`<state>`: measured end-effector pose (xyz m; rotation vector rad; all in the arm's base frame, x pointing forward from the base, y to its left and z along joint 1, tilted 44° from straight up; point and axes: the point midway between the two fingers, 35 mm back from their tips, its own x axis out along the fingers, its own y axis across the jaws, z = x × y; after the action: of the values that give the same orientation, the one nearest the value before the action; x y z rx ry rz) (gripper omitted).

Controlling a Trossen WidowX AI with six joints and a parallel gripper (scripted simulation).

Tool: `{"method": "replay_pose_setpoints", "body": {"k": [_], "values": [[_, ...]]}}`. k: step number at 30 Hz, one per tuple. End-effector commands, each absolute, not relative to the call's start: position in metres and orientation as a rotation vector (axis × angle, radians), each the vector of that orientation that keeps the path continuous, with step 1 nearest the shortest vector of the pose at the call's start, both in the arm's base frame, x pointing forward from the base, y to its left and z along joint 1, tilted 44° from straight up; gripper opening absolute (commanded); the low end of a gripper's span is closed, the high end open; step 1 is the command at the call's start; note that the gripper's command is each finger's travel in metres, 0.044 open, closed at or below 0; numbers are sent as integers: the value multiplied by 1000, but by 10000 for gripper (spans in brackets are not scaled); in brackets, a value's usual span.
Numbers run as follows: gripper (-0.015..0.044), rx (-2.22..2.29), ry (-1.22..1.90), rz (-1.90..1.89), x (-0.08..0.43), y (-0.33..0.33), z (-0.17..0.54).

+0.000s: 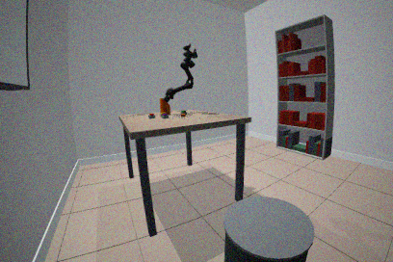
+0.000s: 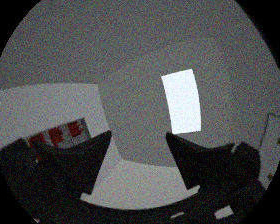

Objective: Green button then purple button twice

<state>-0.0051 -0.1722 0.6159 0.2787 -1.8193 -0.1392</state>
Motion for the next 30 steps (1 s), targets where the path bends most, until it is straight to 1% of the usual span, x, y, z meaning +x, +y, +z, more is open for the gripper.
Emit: {"method": "replay_pose_setpoints", "body": {"k": [1, 3, 6, 11, 15, 19, 23, 27, 30], "values": [[400, 286, -1811, -153, -3, -175, 615], [400, 339, -1739, -258, 12, -195, 607], [400, 475, -1470, -513, 65, -245, 572], [400, 581, -1113, -689, 126, -278, 516], [400, 631, -791, -750, 176, -289, 461], [400, 661, -456, -747, 222, -282, 399], [400, 672, -116, -681, 258, -257, 332], [400, 671, 212, -558, 280, -215, 267], [400, 665, 442, -435, 286, -177, 223]]}}
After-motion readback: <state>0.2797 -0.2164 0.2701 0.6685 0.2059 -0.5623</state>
